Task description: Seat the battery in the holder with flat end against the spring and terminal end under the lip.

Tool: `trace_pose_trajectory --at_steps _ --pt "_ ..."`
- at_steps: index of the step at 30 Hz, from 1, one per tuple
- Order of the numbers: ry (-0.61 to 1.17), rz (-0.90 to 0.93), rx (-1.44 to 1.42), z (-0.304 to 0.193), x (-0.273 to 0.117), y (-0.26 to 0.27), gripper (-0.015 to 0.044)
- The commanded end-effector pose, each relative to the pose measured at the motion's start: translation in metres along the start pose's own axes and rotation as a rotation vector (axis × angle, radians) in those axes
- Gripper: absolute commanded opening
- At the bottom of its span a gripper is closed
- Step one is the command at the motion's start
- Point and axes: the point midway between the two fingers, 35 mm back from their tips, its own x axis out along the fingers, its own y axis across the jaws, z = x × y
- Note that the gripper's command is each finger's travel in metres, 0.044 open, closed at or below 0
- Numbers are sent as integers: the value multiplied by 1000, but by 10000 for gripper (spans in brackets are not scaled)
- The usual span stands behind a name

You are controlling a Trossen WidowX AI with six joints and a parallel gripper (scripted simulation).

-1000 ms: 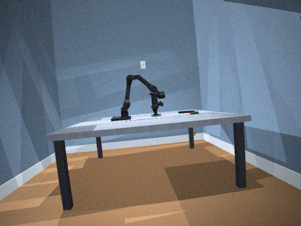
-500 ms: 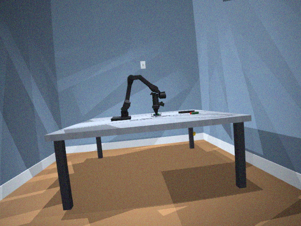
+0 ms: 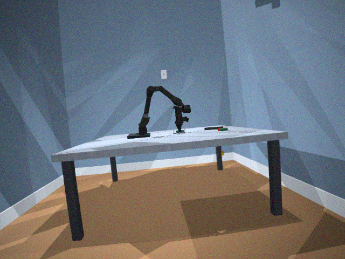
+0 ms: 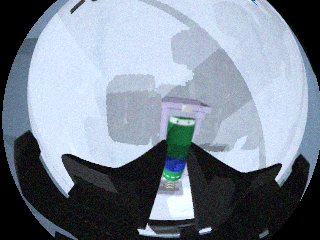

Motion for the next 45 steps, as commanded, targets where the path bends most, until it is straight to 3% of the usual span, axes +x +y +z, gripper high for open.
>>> trace_pose_trajectory --at_steps 1,2,15,26,45 --pt "-1 0 -3 0 0 0 139" --pt "-1 0 -3 0 0 0 162" --pt "0 1 0 0 -15 0 162" --pt "0 1 0 0 -84 0 440" --pt "0 1 0 0 -87 0 440"
